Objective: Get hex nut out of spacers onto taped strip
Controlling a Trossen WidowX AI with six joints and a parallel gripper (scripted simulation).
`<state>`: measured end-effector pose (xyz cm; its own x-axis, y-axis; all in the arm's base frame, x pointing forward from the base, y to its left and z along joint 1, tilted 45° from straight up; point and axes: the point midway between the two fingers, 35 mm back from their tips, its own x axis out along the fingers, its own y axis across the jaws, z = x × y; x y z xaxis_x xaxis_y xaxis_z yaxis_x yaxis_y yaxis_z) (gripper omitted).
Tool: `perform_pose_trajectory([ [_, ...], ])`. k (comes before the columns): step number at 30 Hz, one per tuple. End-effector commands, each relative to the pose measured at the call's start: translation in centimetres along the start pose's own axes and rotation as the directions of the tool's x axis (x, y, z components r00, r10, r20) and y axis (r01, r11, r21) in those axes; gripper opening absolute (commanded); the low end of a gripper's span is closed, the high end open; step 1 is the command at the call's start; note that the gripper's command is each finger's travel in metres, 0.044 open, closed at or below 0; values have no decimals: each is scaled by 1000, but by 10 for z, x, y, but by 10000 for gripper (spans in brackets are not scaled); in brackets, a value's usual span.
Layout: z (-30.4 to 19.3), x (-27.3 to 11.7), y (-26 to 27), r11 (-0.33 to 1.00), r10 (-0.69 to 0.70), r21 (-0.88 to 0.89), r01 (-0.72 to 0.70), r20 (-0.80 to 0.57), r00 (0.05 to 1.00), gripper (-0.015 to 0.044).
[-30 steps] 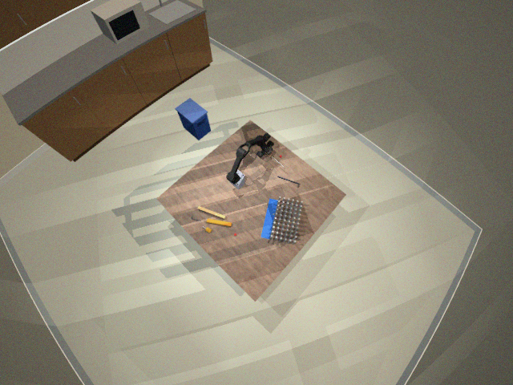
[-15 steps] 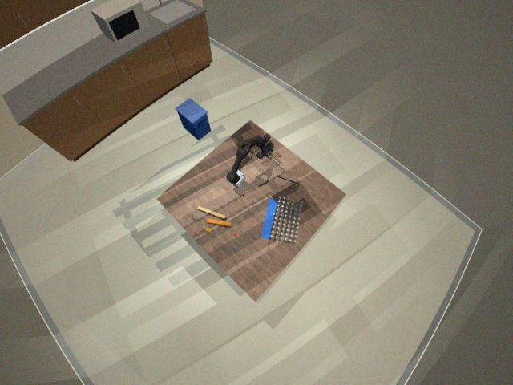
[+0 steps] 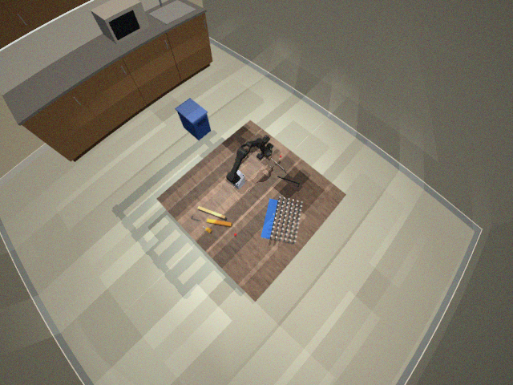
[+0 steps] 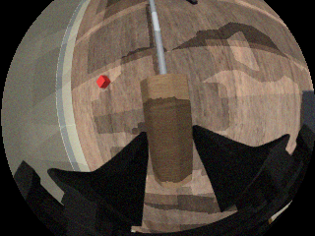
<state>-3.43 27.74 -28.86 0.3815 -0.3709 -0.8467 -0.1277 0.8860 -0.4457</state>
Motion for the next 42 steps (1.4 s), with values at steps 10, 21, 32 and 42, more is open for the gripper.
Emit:
perform_pose_trajectory([
  [10, -5, 15, -7, 1000, -3, 3, 3, -2, 1000, 0],
  [21, -7, 27, -13, 1000, -3, 3, 3, -2, 1000, 0],
  [32, -10, 38, -19, 1000, -3, 3, 3, -2, 1000, 0],
  [42, -10, 37, -19, 1000, -2, -1, 2, 0, 1000, 131],
])
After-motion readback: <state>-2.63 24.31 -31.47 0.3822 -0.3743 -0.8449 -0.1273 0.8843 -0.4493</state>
